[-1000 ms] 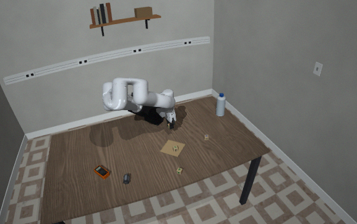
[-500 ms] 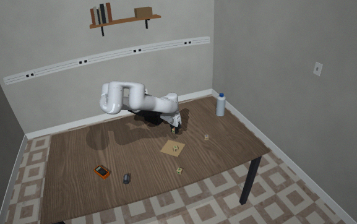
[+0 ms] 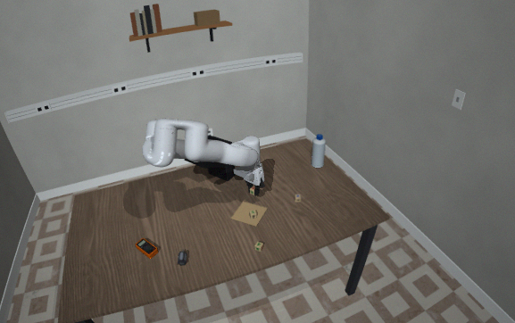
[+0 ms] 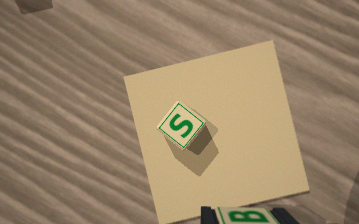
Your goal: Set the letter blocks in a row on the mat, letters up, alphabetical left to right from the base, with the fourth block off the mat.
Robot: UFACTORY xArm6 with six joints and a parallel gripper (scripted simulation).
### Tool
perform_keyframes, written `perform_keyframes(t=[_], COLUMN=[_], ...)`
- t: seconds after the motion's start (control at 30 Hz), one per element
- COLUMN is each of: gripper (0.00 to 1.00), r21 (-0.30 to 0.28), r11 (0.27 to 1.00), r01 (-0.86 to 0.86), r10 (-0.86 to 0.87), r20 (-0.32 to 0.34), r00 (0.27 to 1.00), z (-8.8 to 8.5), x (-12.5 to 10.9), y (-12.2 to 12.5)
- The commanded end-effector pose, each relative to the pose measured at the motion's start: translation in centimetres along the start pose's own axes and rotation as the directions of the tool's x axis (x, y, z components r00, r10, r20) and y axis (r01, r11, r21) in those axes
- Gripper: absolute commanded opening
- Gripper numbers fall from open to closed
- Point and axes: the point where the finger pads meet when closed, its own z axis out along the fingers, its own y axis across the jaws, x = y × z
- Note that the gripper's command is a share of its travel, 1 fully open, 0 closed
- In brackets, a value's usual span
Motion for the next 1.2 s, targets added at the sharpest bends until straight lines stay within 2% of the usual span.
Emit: perform_keyframes(t=[0.0, 0.27, 0.53, 0.6, 0.9, 1.03, 1.17], gripper=[0.28, 0.28, 0.28, 0.28, 0.28, 0.28, 0.28], r21=[0.002, 0.002, 0.002, 0.002, 0.002, 0.001, 0.001], r11=[1.0, 1.0, 1.0, 1.0, 1.0, 1.0, 1.0], r01=[-0.001, 0.0, 0.0, 0.0, 0.001, 0.001, 0.001], r10=[0.001, 0.0, 0.0, 0.0, -0.001, -0.001, -0.001], r20=[0.001, 0.002, 0.002, 0.002, 0.002, 0.002, 0.002], r00=[1.0, 1.0, 1.0, 1.0, 1.0, 1.0, 1.0], z=[-0.1, 0.9, 4.1, 4.1, 8.1, 9.1, 9.3], x=[0.0, 0.0, -0.1, -0.1, -0.1, -0.1, -0.1], y=[-0.1, -0.2, -0.2, -0.2, -0.3, -0.3, -0.3])
